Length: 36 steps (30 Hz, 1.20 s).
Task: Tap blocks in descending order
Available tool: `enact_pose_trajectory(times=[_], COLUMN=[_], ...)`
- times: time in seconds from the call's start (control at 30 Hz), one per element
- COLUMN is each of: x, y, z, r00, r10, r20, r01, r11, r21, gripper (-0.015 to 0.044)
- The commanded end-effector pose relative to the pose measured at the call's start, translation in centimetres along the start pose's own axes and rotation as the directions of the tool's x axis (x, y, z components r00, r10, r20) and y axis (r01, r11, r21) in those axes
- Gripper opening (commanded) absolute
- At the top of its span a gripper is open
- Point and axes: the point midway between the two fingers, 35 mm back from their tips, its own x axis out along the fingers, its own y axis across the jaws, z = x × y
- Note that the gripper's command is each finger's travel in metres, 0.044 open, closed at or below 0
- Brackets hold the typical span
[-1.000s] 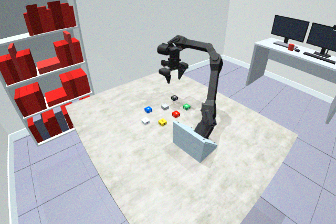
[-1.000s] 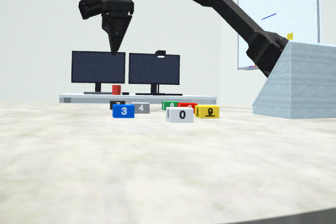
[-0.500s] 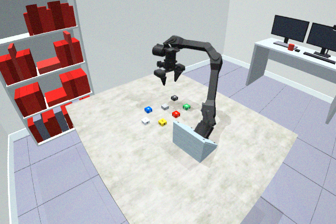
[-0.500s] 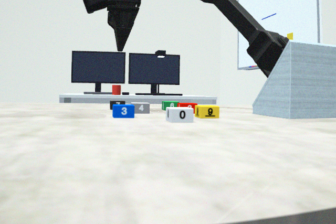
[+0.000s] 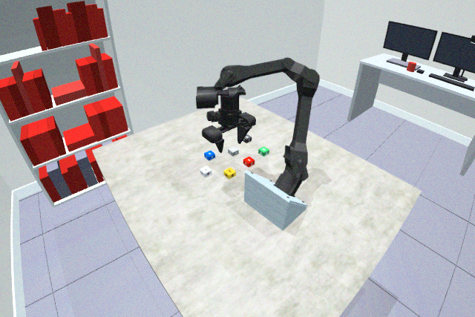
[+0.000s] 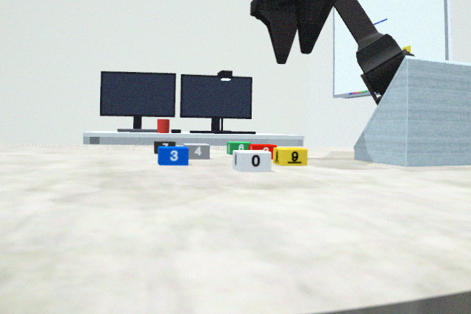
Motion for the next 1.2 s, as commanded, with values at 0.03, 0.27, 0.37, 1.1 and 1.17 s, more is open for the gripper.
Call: enact_pose_trajectory(times=[0.03, 0.27, 0.37, 1.1, 1.17], x=[3.5, 8.2, 8.2, 10.2, 10.5], y=[0.2, -0.1, -0.1, -0.1, -0.1], z=[-0.1, -0.4, -0.4, -0.4, -0.4], r00=[1.0, 1.0, 1.0, 1.0, 1.0], r10=[-0.003, -0.007, -0.007, -0.007, -0.007], r20=[-0.008, -0.008, -0.008, -0.008, -0.008], r01=[0.003, 0.007, 0.007, 0.007, 0.007], r11=[1.0, 1.0, 1.0, 1.0, 1.0], r21=[0.012, 0.013, 0.013, 0.013, 0.013], gripper=[0.0295, 0.0111, 0.0032, 0.002, 0.002])
